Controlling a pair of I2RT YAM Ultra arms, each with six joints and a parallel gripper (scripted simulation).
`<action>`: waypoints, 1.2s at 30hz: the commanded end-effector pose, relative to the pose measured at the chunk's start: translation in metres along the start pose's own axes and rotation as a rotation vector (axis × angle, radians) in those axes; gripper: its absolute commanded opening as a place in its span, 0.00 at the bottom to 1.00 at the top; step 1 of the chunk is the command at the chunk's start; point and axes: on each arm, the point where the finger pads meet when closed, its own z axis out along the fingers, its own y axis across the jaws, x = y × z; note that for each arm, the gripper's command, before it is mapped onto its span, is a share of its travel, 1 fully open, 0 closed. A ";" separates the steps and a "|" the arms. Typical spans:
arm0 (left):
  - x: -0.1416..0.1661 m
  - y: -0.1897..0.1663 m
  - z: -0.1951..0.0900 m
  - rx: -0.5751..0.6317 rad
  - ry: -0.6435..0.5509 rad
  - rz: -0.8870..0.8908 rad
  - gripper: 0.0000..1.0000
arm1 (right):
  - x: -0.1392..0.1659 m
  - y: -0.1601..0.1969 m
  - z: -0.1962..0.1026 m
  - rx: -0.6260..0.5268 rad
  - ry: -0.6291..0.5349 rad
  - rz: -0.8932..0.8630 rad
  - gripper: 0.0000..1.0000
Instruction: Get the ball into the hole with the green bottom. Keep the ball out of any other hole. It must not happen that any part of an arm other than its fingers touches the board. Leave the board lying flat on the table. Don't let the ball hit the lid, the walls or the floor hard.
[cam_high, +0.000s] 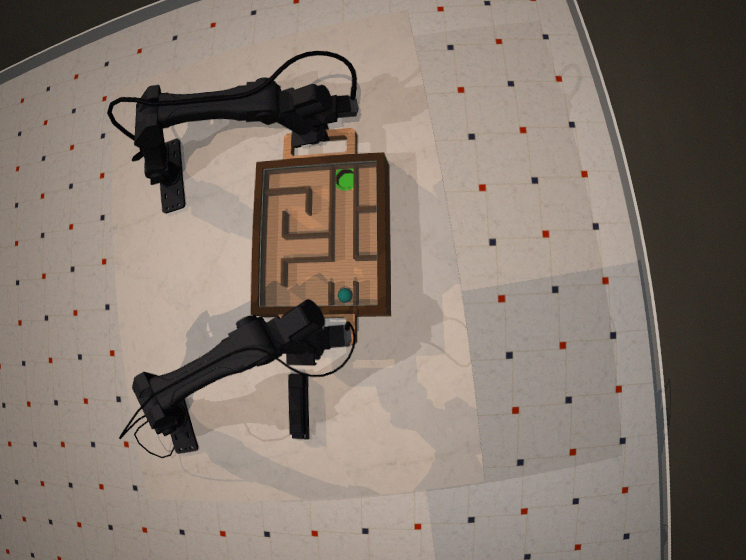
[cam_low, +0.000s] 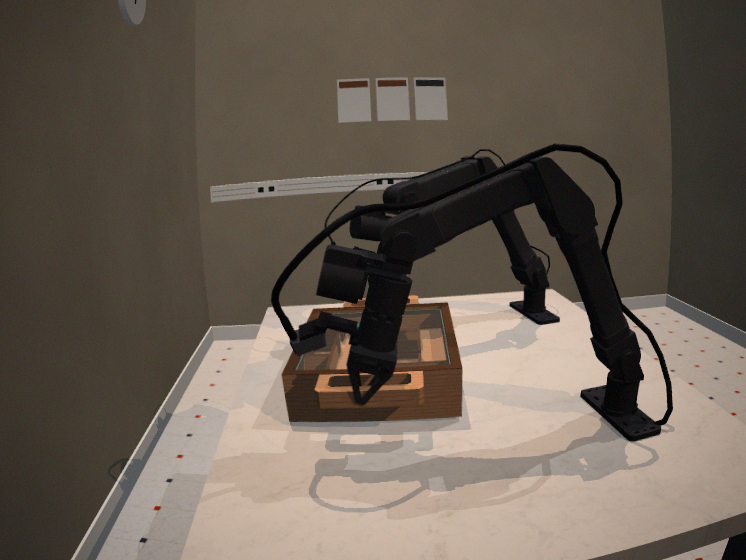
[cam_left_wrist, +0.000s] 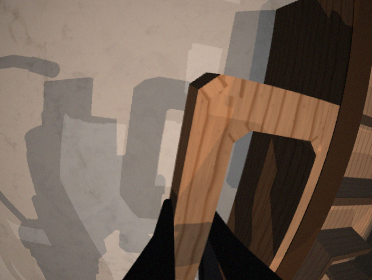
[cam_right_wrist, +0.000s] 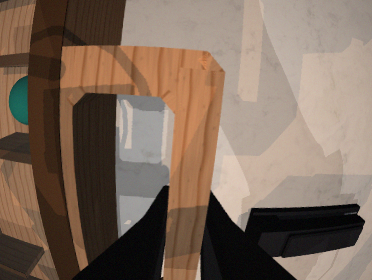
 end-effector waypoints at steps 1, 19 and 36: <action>-0.031 -0.002 -0.045 -0.047 -0.100 0.035 0.00 | -0.047 -0.004 -0.048 -0.058 -0.171 0.033 0.00; -0.047 0.000 -0.041 -0.007 -0.228 0.027 0.00 | -0.038 -0.003 -0.041 -0.013 -0.213 0.040 0.00; -0.051 -0.001 -0.045 -0.062 -0.163 0.039 0.00 | -0.048 0.004 -0.035 -0.063 -0.180 0.042 0.00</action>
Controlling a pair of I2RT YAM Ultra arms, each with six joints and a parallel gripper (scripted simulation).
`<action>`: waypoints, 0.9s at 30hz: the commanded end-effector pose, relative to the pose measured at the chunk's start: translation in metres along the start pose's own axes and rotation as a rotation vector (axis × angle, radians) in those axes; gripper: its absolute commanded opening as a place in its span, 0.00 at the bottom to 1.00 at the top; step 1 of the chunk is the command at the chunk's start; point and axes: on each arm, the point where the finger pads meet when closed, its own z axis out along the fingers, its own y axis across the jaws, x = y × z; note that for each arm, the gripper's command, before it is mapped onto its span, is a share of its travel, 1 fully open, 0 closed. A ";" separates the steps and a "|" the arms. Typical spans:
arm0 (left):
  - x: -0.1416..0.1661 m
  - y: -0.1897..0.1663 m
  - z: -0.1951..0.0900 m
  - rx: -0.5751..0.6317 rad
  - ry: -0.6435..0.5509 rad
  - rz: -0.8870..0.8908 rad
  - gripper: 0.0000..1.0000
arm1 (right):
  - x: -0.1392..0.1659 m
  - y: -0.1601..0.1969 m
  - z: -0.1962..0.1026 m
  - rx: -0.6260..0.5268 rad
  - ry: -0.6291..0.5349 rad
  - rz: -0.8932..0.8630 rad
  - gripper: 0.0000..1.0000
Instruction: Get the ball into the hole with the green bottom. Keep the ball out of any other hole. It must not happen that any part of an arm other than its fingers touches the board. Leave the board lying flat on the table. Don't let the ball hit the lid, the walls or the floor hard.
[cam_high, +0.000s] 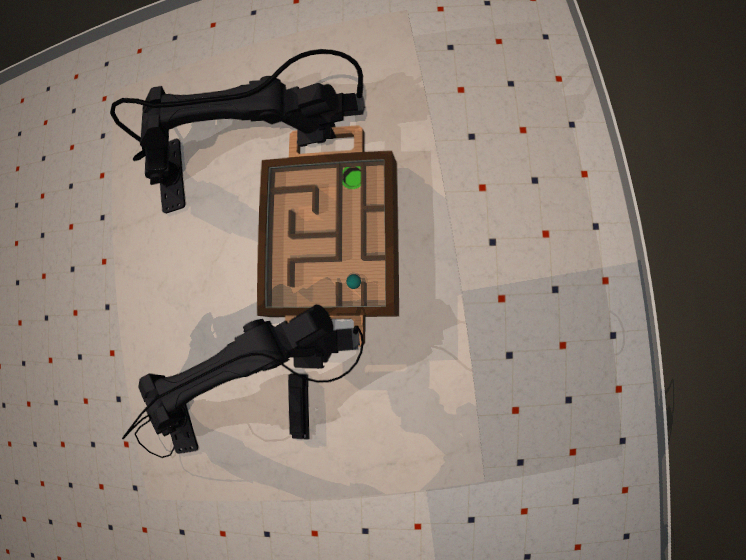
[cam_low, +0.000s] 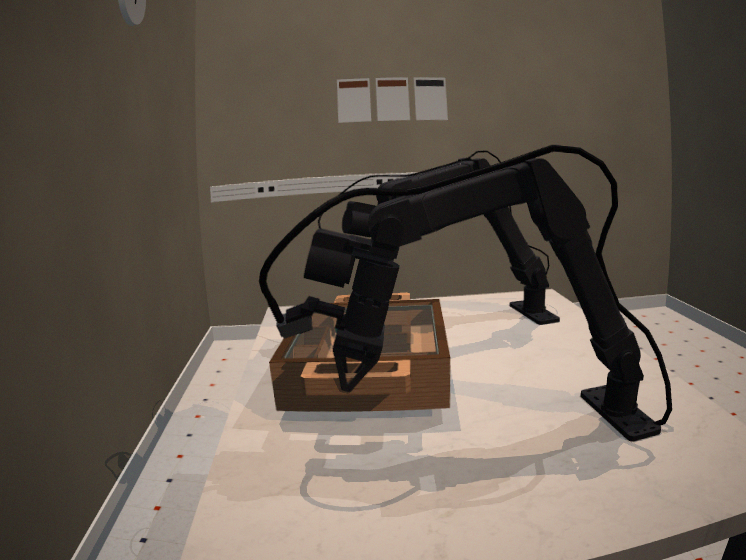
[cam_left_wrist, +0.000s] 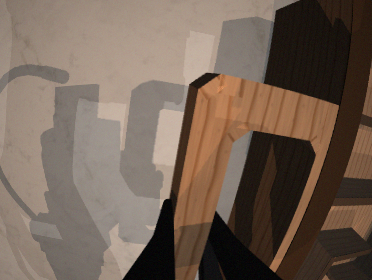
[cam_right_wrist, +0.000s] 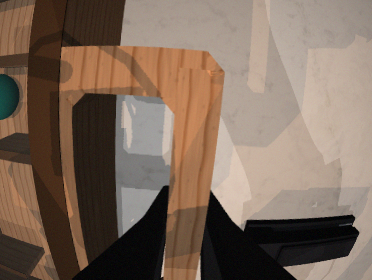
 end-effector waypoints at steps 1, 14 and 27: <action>-0.027 0.011 -0.031 -0.027 -0.168 0.008 0.00 | -0.026 0.006 -0.033 -0.026 -0.174 0.026 0.00; -0.016 -0.001 -0.037 -0.028 -0.114 0.029 0.00 | -0.031 -0.001 -0.047 -0.037 -0.180 0.020 0.00; -0.024 0.009 -0.022 0.001 -0.189 0.008 0.00 | -0.039 0.014 -0.054 -0.028 -0.246 0.011 0.00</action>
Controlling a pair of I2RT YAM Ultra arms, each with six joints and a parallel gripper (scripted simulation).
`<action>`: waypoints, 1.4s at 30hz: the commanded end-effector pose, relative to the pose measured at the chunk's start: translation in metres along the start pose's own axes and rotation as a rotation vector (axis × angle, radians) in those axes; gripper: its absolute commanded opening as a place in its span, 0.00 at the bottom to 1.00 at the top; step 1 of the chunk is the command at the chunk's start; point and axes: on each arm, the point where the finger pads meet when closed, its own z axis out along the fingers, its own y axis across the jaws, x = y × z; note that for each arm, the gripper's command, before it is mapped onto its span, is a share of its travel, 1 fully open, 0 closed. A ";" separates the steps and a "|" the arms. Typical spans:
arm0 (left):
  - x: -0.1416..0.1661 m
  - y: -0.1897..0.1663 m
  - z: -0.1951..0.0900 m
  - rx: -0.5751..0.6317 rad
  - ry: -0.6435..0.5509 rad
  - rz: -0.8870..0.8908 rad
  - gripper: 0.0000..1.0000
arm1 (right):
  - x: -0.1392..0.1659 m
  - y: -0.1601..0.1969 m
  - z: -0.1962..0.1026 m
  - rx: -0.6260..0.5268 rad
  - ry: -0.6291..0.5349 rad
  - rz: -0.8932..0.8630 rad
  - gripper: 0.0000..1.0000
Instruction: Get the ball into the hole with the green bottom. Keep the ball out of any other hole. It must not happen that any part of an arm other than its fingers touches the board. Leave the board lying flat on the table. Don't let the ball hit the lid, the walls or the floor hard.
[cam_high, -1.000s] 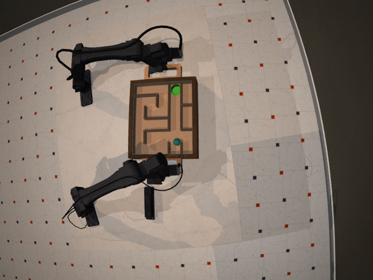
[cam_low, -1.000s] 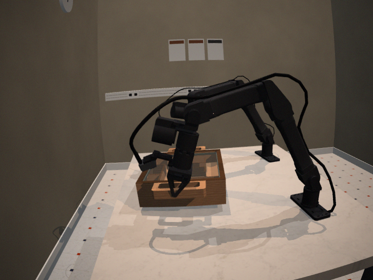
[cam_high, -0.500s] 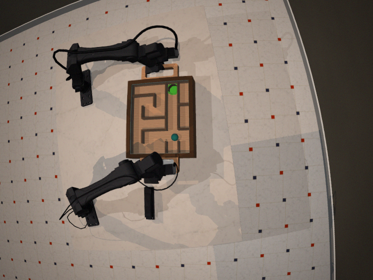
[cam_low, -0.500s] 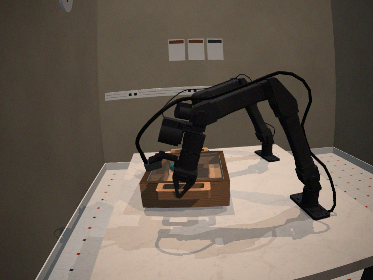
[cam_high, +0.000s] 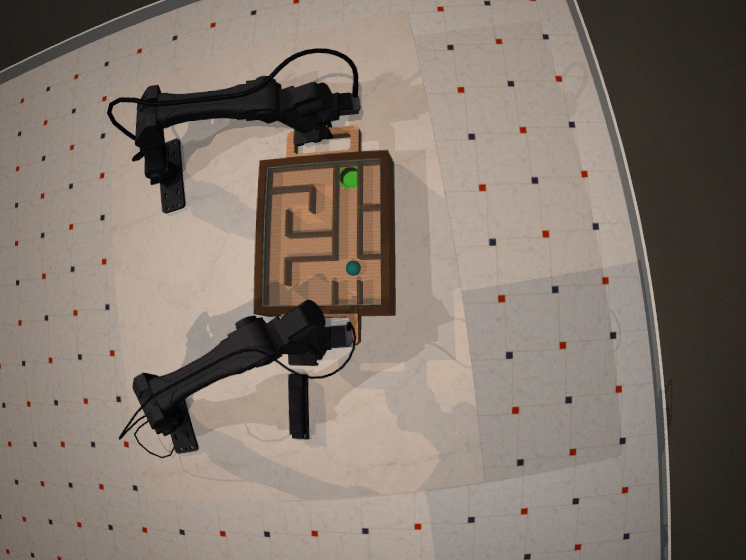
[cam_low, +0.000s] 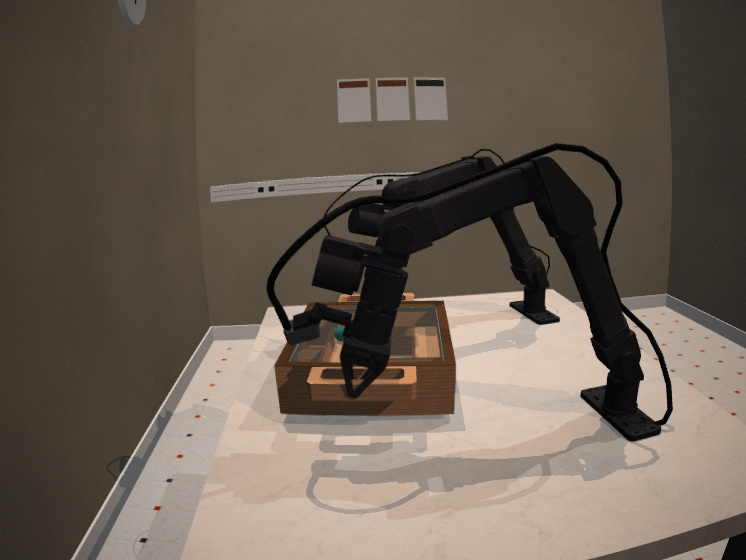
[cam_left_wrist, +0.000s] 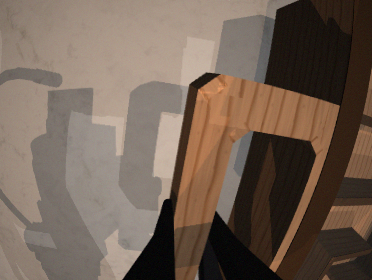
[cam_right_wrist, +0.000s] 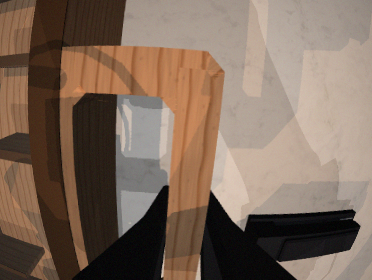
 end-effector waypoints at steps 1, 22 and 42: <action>-0.036 0.001 -0.032 -0.013 -0.162 0.023 0.00 | -0.046 0.003 -0.049 -0.036 -0.195 0.023 0.00; -0.051 -0.003 -0.047 -0.061 -0.170 0.039 0.00 | -0.053 -0.001 -0.035 -0.070 -0.180 0.042 0.00; -0.040 0.007 -0.037 -0.041 -0.177 0.016 0.00 | -0.056 0.011 -0.056 -0.076 -0.237 0.032 0.00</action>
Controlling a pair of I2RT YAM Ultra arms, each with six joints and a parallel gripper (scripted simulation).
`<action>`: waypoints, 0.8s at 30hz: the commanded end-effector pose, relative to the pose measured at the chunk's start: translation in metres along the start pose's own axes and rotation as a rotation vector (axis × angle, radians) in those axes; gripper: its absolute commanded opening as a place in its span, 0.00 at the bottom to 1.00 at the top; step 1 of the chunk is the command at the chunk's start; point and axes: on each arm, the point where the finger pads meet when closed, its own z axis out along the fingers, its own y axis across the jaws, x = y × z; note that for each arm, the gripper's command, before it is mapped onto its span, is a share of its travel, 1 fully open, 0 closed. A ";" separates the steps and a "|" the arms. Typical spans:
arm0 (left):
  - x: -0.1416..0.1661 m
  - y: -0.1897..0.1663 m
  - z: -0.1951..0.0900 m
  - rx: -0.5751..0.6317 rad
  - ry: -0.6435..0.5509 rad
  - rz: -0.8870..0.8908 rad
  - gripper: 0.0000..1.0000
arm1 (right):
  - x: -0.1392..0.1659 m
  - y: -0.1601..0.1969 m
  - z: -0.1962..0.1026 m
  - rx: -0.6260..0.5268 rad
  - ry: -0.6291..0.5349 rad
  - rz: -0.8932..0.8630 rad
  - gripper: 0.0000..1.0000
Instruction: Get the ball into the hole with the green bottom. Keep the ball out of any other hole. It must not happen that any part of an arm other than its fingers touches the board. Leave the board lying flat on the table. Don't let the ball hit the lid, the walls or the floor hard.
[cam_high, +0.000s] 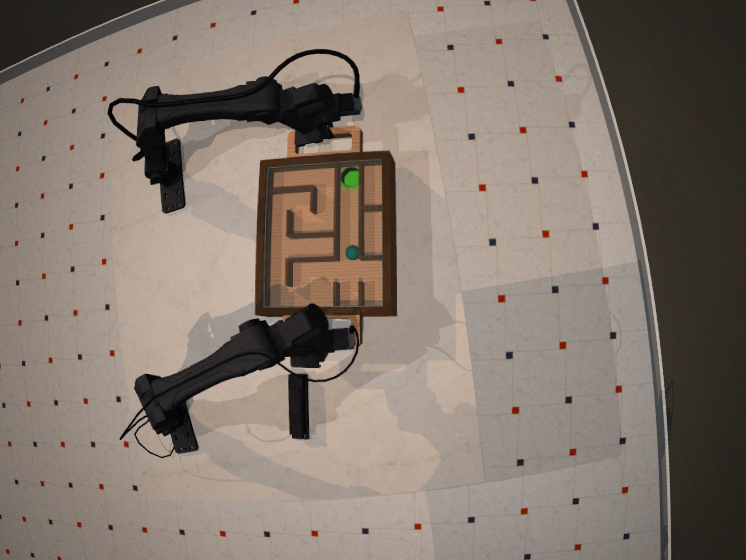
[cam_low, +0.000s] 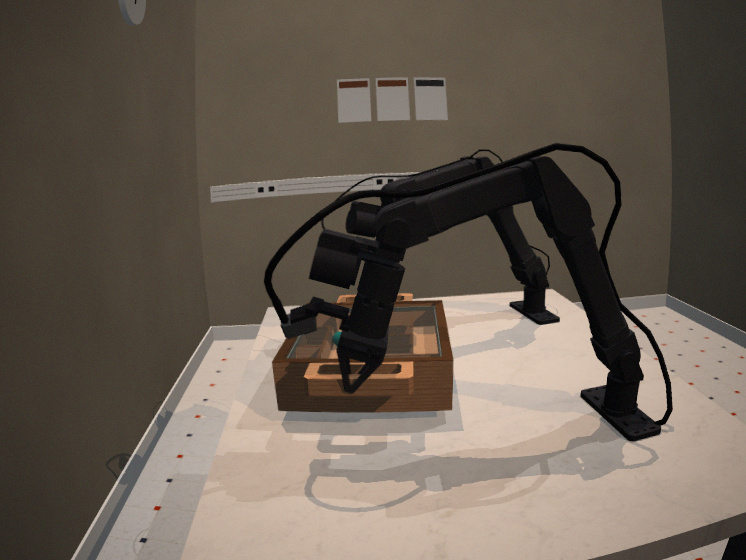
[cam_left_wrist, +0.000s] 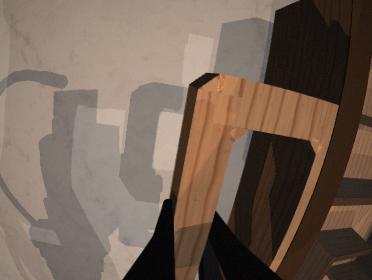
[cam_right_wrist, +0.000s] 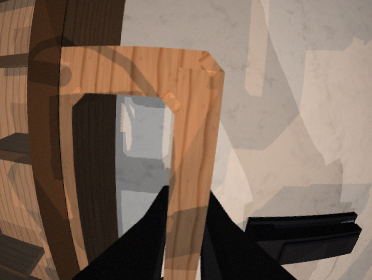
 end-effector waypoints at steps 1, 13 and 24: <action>-0.033 0.011 -0.031 -0.042 -0.180 0.009 0.00 | -0.033 0.009 -0.031 -0.038 -0.190 0.005 0.00; -0.018 0.000 -0.025 -0.035 -0.062 0.026 0.00 | -0.036 0.006 -0.042 -0.070 -0.140 0.019 0.00; -0.032 0.006 -0.027 0.005 -0.189 0.014 0.00 | -0.026 0.005 -0.033 -0.004 -0.174 0.024 0.00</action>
